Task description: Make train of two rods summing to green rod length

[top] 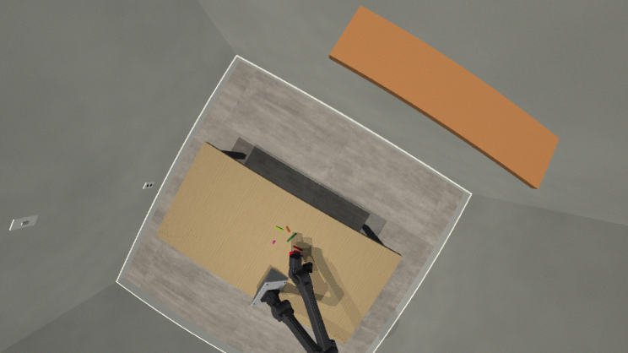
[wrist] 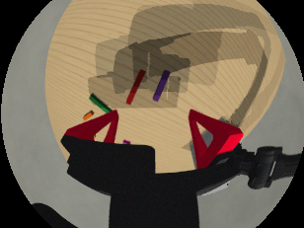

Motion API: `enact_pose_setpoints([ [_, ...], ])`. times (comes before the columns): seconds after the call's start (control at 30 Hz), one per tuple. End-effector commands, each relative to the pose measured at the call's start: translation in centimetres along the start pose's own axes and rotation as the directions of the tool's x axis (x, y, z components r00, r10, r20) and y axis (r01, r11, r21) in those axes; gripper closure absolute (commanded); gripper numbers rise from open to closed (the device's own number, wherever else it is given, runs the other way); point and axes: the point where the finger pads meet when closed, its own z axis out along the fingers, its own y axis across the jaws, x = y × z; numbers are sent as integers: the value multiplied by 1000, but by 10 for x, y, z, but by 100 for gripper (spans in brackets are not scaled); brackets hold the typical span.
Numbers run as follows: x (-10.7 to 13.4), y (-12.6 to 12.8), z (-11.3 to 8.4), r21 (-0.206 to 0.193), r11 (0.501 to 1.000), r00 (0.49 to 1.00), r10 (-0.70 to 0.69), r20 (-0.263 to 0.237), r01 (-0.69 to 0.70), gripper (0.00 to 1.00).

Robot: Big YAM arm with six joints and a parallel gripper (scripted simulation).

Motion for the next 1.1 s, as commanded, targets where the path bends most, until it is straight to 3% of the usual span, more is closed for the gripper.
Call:
enact_pose_setpoints([
  [0.0, -9, -2, -2, -17, 989, 989, 146, 5, -146, 0],
  [0.33, -16, -10, -1, -22, 944, 944, 331, 7, -331, 0],
  [0.53, -16, -9, -2, -26, 933, 934, 358, 8, -358, 0],
  [0.57, -16, -9, -1, -24, 934, 934, 358, 8, -357, 77],
  [1.07, -16, -9, -1, -24, 935, 935, 355, 8, -354, 77],
])
